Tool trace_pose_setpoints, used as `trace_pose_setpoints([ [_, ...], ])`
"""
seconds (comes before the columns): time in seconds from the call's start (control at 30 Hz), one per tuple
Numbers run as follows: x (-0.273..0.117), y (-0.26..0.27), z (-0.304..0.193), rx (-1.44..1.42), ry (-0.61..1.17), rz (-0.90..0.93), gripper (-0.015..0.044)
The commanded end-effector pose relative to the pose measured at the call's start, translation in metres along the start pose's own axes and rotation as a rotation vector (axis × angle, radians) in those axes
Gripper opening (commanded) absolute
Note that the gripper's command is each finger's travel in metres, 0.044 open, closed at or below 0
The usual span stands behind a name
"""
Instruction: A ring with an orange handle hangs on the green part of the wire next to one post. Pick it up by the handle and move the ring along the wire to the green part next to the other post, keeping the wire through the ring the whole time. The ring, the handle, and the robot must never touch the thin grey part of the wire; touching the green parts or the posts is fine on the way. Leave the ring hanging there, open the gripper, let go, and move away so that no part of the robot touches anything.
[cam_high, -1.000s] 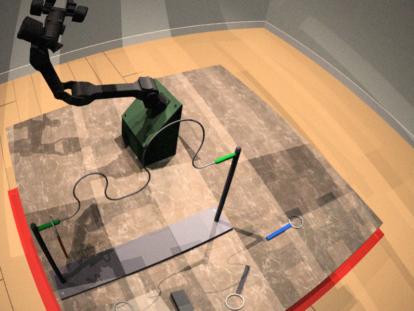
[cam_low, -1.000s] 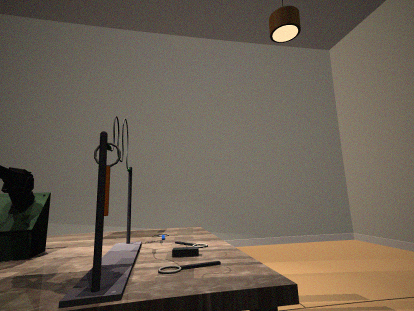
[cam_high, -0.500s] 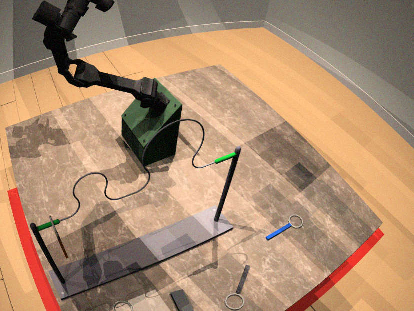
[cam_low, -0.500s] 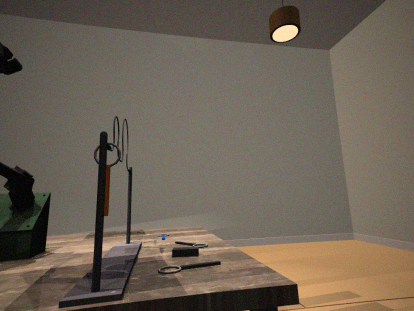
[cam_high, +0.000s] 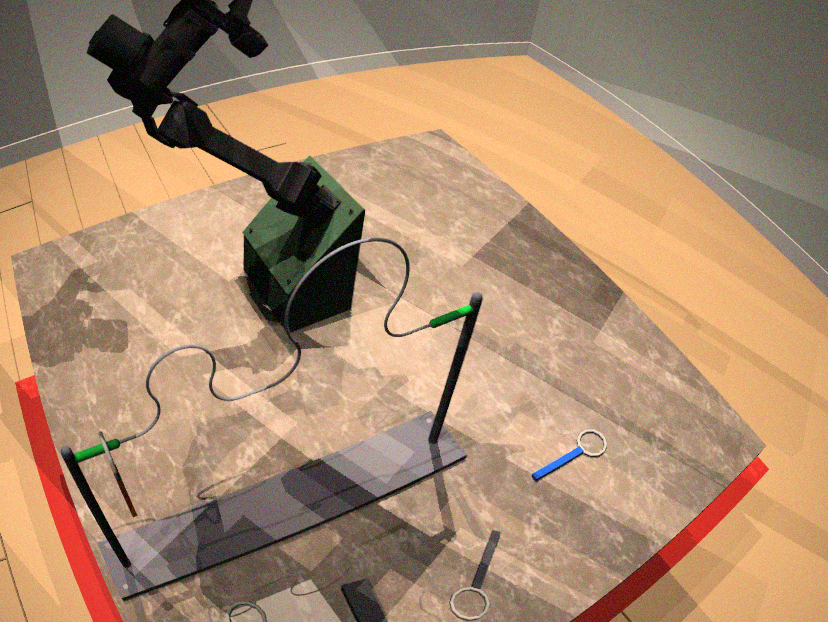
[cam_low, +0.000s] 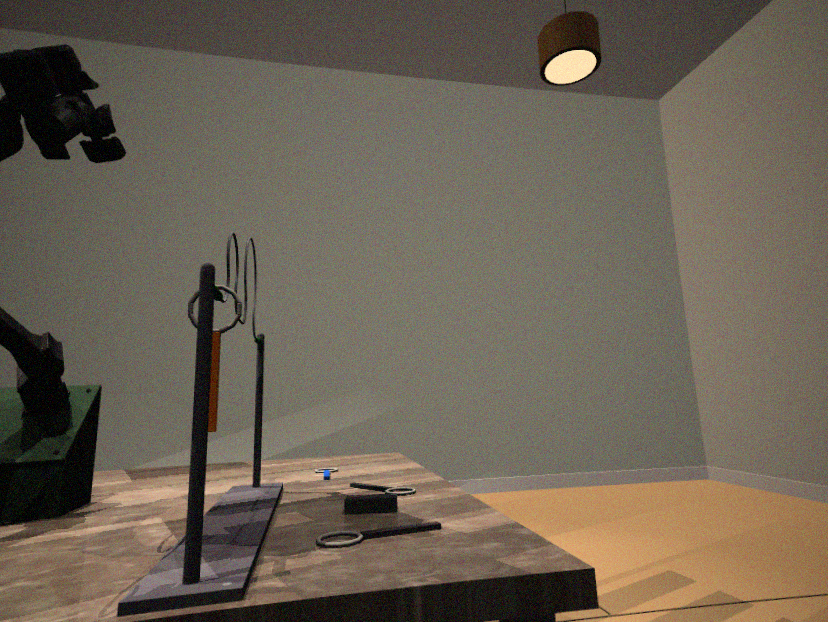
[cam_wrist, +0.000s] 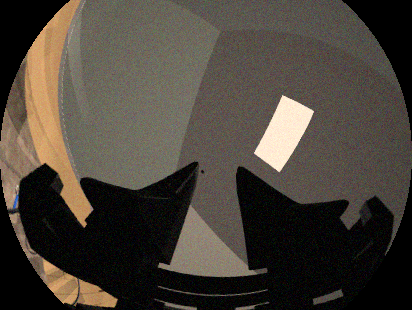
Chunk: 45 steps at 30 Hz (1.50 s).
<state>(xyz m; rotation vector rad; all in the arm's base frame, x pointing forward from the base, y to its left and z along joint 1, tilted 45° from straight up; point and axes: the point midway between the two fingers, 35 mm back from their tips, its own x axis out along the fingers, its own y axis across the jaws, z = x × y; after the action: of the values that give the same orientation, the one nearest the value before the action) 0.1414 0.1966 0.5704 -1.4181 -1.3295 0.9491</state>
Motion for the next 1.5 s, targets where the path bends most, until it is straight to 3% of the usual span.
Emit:
trace_pose_setpoints([
  [0.0, -0.009, 0.018, -0.043, 0.038, 0.124, 0.033, 0.0160],
  [0.3, -0.058, 0.050, -0.124, 0.092, 0.401, 0.080, 0.0160],
  [0.6, -0.138, 0.078, -0.186, 0.141, 0.682, 0.107, 0.0160],
  [1.17, -0.345, 0.119, -0.226, 0.232, 1.200, 0.092, 0.0160],
  [1.47, -0.473, 0.160, -0.224, 0.462, 1.336, -0.069, 0.0160],
])
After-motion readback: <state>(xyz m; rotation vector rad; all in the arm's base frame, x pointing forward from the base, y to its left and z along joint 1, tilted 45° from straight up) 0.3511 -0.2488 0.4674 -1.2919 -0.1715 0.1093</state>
